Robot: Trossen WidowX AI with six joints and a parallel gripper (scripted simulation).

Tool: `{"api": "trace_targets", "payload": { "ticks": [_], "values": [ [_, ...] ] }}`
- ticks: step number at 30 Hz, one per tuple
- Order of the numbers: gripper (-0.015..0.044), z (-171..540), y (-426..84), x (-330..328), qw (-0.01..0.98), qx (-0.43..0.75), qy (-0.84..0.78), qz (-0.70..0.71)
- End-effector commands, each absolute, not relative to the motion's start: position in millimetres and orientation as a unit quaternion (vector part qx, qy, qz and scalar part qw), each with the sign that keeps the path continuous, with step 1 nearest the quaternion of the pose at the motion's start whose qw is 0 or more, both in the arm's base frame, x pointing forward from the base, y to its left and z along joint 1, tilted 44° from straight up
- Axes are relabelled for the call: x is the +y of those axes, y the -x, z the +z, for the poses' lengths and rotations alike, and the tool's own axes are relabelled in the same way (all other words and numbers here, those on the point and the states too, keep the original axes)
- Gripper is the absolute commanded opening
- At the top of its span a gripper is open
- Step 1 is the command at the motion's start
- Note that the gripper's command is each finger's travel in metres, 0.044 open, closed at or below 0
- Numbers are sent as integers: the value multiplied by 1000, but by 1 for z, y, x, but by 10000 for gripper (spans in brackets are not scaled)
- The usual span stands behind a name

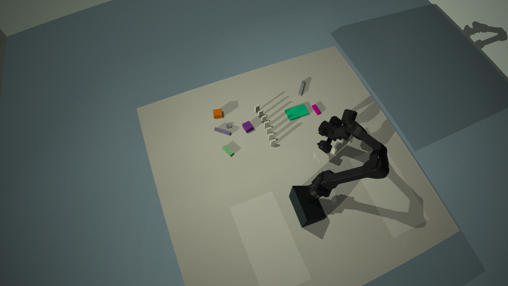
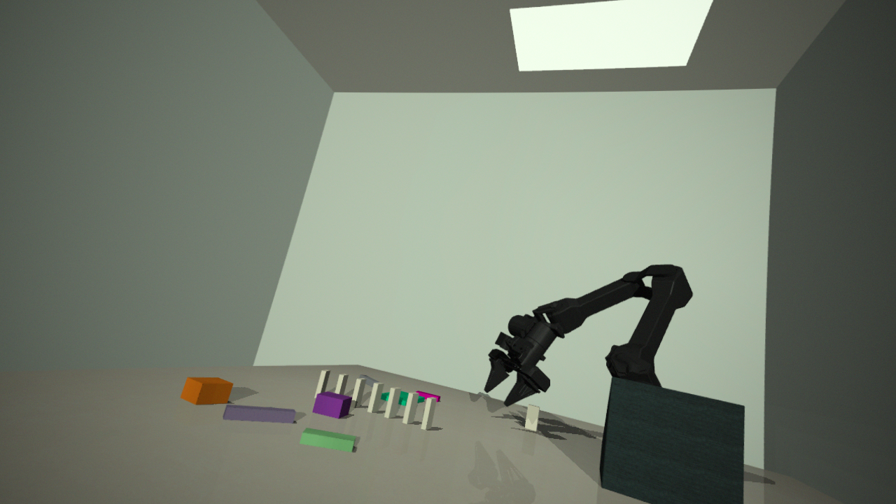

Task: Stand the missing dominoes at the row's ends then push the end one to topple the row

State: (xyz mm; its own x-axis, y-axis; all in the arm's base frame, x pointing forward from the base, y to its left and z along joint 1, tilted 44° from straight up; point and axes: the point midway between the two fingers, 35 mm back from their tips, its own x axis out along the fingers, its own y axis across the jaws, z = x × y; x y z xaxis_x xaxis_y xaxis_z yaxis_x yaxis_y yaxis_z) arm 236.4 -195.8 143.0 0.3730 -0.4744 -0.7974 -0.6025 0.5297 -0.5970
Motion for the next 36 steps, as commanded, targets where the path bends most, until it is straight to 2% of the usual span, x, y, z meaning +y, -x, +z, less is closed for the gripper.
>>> {"api": "trace_targets", "payload": {
  "ticks": [1,6,23,36],
  "values": [
    [440,194,-183,-172,376,685,590,203],
    [440,206,-171,-168,311,697,601,238],
    [440,205,-171,-169,311,697,601,238],
    [440,160,-165,-213,310,697,601,237]
  ]
}}
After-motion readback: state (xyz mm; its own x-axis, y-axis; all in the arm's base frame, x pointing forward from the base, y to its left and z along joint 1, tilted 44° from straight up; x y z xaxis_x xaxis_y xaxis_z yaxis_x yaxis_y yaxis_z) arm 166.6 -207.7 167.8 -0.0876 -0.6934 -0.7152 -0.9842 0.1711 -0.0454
